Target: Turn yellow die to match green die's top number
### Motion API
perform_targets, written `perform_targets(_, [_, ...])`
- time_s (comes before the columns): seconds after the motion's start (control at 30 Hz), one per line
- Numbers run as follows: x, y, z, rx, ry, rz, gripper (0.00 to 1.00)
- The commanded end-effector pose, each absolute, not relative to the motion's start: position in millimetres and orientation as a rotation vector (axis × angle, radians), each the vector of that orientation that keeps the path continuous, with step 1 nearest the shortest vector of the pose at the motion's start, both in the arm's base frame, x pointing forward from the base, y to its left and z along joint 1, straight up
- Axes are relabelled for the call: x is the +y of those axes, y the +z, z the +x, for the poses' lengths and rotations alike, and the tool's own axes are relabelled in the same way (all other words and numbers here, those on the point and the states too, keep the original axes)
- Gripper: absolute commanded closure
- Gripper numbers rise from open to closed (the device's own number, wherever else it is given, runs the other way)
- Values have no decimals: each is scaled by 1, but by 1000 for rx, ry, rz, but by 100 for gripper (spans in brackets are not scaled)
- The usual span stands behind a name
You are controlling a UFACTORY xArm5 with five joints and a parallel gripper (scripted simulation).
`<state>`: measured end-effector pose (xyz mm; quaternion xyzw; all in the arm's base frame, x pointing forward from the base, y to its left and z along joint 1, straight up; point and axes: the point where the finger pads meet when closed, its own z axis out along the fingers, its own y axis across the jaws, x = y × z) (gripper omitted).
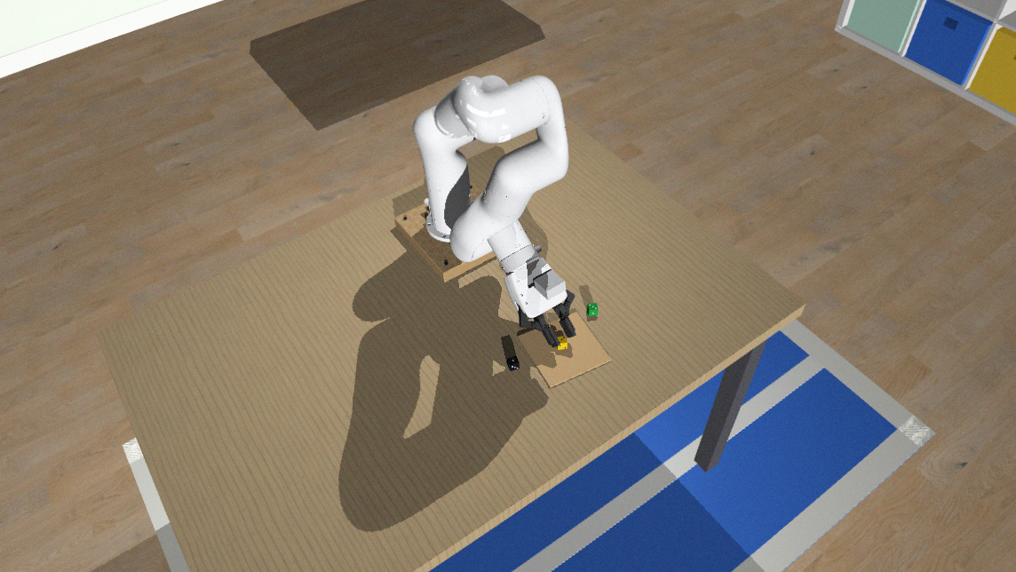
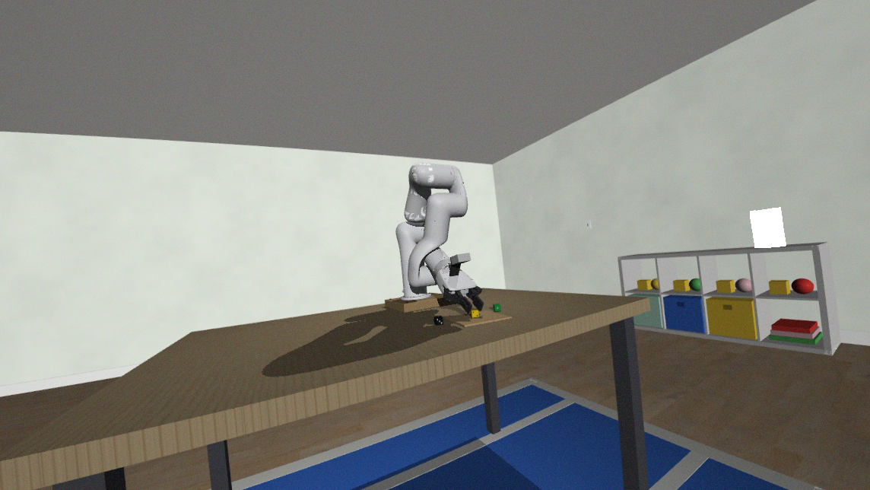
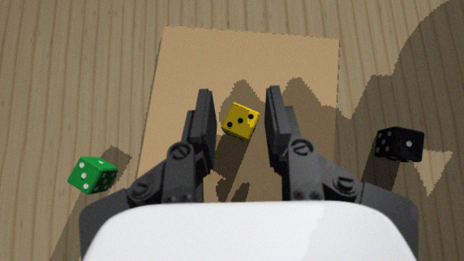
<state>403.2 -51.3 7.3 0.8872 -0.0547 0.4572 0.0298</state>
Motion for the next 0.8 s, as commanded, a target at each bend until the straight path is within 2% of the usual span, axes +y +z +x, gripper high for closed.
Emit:
perform_targets(0.0, [-50, 17, 390, -169, 1412, 2734, 64])
perform_targets(0.53, [-48, 30, 376, -169, 1412, 2734, 64])
perform_targets(0.77, [-48, 54, 376, -169, 1412, 2734, 64])
